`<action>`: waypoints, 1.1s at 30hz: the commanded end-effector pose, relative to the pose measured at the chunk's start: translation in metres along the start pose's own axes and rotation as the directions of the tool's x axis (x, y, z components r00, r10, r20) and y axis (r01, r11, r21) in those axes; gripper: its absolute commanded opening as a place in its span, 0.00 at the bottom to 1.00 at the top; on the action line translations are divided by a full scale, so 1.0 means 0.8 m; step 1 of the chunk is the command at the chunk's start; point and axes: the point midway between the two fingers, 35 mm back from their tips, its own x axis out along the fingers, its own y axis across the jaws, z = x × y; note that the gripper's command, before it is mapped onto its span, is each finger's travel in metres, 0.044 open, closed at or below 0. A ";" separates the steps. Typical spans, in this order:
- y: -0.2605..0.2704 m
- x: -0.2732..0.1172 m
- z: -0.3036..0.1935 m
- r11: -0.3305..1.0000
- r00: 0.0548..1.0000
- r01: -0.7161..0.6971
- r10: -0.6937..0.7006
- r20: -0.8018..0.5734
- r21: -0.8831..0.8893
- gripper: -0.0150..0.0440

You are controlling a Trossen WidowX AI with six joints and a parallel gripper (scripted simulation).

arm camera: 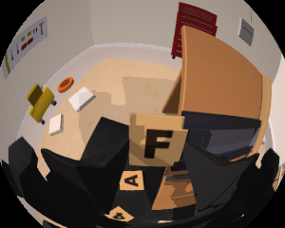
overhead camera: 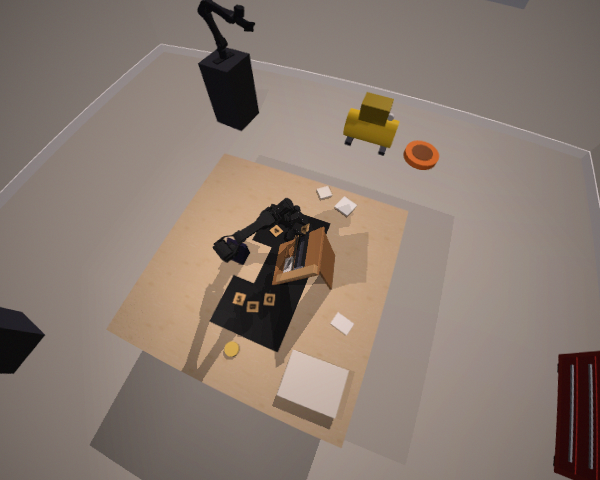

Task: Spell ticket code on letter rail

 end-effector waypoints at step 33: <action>-0.021 0.001 -0.001 1.000 1.000 -0.004 0.004 -0.002 -0.005 0.25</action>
